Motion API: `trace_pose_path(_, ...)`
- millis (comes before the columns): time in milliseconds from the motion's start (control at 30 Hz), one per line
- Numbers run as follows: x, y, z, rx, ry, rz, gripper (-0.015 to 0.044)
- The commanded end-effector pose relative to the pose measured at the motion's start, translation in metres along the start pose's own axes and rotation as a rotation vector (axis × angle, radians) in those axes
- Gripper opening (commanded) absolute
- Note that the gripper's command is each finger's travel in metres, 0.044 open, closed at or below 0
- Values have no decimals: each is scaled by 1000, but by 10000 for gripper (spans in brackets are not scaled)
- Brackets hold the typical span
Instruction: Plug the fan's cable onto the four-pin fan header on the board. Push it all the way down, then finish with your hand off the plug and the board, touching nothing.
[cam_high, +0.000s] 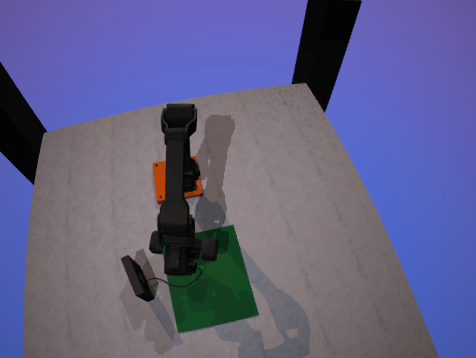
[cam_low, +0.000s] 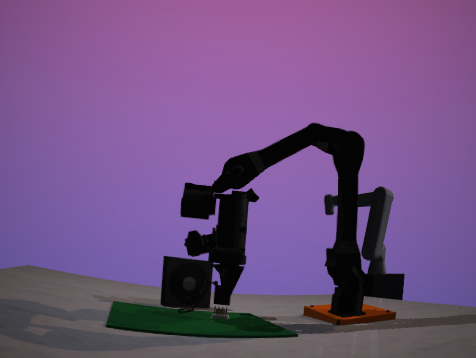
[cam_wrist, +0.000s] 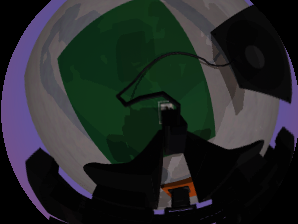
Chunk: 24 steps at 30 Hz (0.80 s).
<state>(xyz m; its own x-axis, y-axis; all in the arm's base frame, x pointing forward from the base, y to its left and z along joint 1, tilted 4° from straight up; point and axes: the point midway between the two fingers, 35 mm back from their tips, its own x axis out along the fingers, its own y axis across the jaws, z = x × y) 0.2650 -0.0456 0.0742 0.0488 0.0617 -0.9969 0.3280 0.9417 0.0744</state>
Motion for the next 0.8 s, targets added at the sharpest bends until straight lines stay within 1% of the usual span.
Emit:
trace_pose_path(0,2,1,1,5,-1,5,0)
trace_pose_path(767,5,1,1,5,-1,5,0)
